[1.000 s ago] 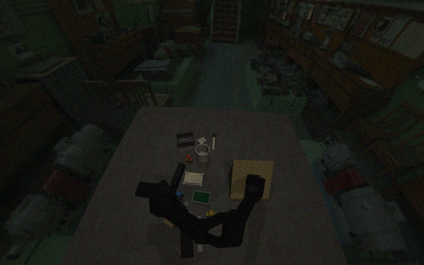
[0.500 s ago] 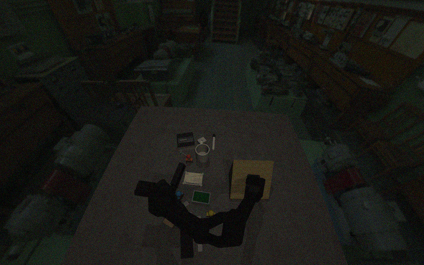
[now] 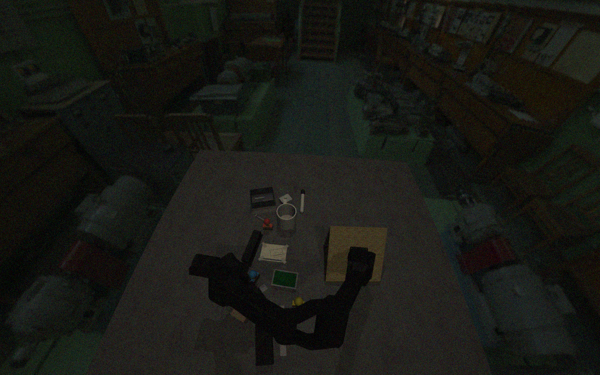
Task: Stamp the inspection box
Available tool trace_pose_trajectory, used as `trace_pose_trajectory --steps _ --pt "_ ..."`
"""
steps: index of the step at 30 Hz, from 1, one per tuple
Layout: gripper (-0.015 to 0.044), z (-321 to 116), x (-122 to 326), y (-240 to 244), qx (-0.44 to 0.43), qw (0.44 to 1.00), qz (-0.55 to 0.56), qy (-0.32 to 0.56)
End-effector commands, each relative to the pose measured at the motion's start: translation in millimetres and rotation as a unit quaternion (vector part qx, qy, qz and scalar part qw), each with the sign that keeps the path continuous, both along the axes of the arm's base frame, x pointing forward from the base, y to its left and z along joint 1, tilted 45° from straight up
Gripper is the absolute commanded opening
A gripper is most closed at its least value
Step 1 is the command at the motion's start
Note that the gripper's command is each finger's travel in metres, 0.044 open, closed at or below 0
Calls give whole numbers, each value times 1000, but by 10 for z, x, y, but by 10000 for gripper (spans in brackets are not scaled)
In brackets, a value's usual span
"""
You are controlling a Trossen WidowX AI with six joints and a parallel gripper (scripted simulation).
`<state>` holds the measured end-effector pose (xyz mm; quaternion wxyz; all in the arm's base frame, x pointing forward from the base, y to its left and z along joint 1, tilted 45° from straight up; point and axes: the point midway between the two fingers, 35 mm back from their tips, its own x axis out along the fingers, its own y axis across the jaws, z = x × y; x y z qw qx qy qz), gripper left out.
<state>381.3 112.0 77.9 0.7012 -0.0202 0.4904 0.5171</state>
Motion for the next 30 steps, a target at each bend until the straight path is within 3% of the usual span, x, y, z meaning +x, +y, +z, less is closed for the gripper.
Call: trace_pose_trajectory --steps 1,30 --pt "0 16 -1 -16 -2 1000 2 -2" --pt "0 116 3 -118 -3 1000 1 -3"
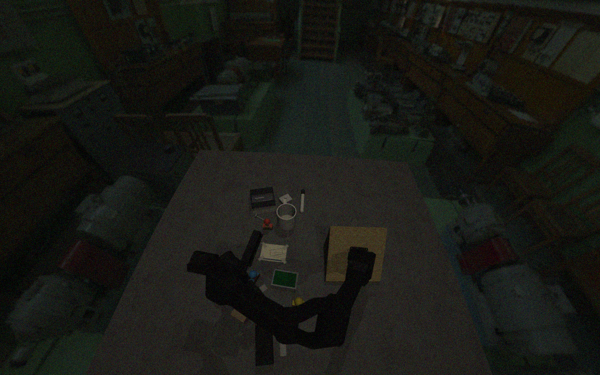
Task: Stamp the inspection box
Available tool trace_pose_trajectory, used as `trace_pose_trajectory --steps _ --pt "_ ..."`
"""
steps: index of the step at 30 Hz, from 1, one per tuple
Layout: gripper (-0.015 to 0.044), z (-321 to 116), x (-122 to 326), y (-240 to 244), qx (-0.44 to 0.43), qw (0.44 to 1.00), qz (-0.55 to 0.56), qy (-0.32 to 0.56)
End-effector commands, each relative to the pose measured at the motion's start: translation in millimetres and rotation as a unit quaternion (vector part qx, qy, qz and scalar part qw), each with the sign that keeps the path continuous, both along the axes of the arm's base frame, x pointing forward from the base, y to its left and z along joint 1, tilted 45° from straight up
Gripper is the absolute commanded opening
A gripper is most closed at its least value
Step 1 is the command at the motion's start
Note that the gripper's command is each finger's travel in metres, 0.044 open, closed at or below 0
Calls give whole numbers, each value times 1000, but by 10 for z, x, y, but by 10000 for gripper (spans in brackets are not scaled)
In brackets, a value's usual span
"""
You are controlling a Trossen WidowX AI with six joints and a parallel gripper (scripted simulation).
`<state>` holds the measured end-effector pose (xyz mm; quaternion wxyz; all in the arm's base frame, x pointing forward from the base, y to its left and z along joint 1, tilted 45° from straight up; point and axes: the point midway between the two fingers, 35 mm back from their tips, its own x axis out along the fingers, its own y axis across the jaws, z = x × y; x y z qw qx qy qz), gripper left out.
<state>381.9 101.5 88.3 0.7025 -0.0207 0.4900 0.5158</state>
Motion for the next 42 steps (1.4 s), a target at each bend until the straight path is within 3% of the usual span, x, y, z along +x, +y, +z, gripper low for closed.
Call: trace_pose_trajectory --steps 1,42 --pt "0 16 -2 -16 -2 1000 2 -2" --pt "0 160 -8 -159 -3 1000 1 -4"
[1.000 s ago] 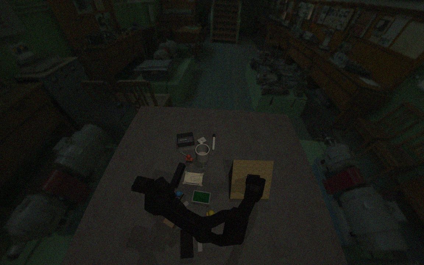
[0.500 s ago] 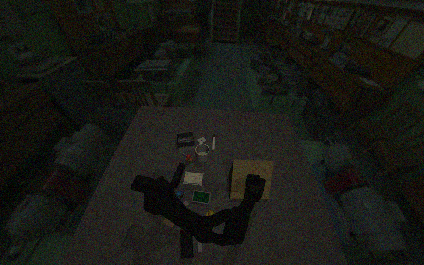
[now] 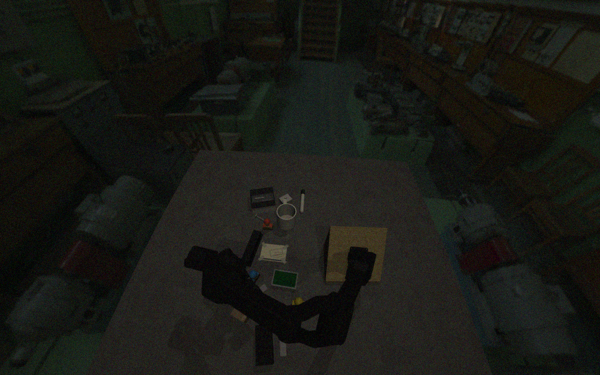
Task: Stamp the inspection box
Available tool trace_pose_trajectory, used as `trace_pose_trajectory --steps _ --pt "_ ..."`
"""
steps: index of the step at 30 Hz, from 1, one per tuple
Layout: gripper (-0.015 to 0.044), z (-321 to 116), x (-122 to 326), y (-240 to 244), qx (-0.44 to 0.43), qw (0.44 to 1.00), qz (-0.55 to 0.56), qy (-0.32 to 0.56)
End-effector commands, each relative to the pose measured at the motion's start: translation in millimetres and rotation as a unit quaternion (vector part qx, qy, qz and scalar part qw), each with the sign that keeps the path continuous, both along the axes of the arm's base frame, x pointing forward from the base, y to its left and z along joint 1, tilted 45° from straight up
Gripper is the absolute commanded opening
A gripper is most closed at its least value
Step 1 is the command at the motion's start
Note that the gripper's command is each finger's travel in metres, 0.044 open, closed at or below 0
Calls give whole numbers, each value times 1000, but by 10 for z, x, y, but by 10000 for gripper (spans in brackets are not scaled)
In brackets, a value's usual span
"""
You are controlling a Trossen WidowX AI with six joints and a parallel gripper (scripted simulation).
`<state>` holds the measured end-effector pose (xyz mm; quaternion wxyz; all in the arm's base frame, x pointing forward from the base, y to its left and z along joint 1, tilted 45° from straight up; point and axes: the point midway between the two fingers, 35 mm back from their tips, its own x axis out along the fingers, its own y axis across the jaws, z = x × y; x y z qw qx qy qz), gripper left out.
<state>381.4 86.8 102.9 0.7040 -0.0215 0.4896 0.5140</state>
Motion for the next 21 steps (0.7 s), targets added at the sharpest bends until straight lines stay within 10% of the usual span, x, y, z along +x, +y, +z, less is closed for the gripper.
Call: trace_pose_trajectory --steps 1,21 --pt "0 17 -4 -16 -2 1000 2 -2" --pt "0 88 -12 -85 -2 1000 2 -3"
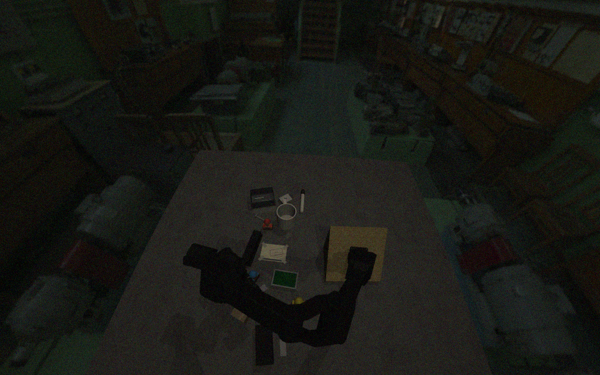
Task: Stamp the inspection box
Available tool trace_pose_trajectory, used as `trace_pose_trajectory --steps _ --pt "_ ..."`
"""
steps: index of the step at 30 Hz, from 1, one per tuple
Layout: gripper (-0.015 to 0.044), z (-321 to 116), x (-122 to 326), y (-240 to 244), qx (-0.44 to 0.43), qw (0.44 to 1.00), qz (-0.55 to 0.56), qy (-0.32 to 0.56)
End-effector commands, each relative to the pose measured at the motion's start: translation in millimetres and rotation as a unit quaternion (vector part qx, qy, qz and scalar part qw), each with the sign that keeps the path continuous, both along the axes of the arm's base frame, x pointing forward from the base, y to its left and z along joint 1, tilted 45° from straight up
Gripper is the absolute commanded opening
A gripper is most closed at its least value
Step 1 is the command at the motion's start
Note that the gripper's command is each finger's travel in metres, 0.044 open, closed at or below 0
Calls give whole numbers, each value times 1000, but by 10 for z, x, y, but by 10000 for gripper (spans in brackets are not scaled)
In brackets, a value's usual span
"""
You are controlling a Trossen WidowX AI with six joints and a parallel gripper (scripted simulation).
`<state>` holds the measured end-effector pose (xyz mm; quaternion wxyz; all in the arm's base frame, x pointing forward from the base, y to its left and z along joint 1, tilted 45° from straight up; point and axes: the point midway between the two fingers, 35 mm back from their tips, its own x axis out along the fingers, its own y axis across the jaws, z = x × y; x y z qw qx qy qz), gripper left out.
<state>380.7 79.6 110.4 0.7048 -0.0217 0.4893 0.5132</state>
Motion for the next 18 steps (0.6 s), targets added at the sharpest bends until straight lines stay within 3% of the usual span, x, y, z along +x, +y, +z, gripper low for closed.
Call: trace_pose_trajectory --steps 1,18 --pt "0 17 -5 -16 -2 1000 3 -2" --pt "0 -104 -494 -261 -5 1000 2 -1"
